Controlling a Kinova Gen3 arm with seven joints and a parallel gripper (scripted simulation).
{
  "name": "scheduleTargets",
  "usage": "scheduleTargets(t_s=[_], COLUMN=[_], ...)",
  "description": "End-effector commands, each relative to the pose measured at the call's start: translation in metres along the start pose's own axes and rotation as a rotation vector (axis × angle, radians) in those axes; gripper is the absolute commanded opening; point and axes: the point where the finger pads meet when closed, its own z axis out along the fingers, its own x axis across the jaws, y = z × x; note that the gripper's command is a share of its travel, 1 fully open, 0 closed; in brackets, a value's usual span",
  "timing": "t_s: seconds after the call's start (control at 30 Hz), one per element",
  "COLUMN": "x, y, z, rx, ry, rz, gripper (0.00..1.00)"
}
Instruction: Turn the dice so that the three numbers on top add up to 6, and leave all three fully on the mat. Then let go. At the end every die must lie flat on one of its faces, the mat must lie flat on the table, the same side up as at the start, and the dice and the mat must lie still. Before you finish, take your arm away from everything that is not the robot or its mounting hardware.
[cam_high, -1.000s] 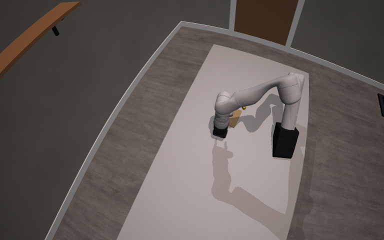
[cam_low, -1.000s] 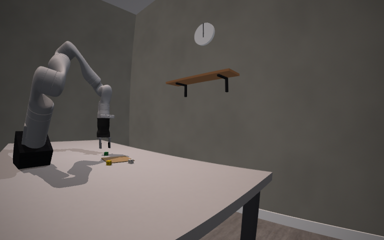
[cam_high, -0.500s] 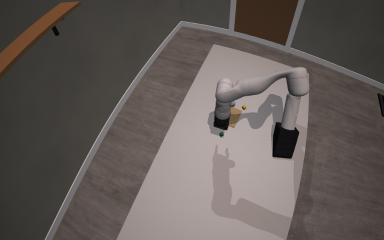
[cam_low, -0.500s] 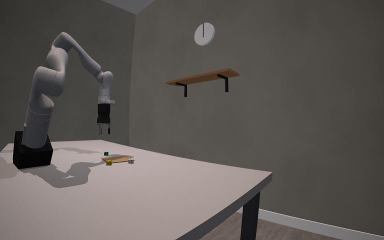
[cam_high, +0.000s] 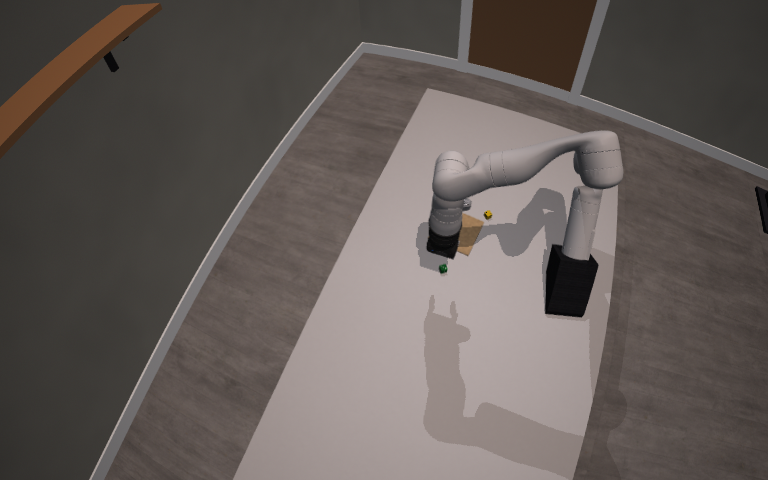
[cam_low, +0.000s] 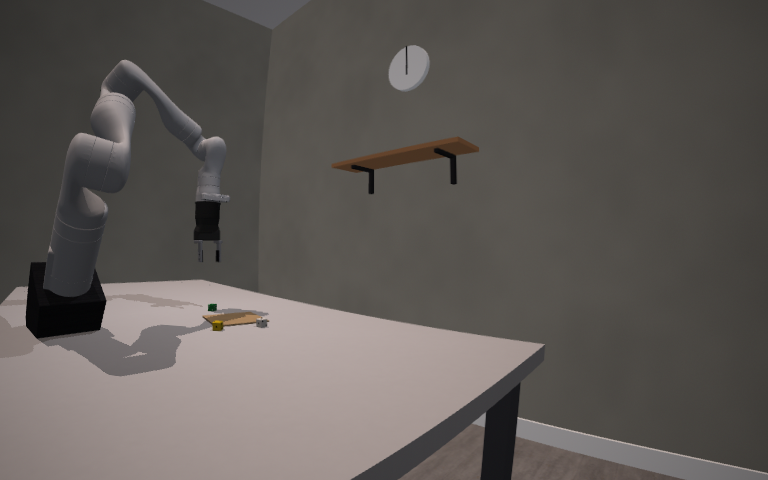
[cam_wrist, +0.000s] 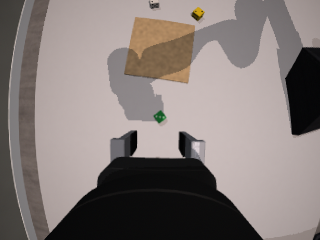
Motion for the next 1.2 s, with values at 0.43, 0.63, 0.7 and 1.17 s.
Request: scheduleTargets(t_s=[0.43, 0.63, 0.7, 1.17], x=[0.001, 0.032, 0.032, 0.079], y=[-0.122, -0.202, -0.202, -0.261], z=[-0.005, 0.001, 0.001, 0.010], rx=[-0.002, -0.003, -0.003, -0.002], ry=[-0.031, -0.028, -0.028, -0.005], rz=[0.293, 0.507, 0.507, 0.697], gripper=[1.00, 1.00, 1.00, 1.00])
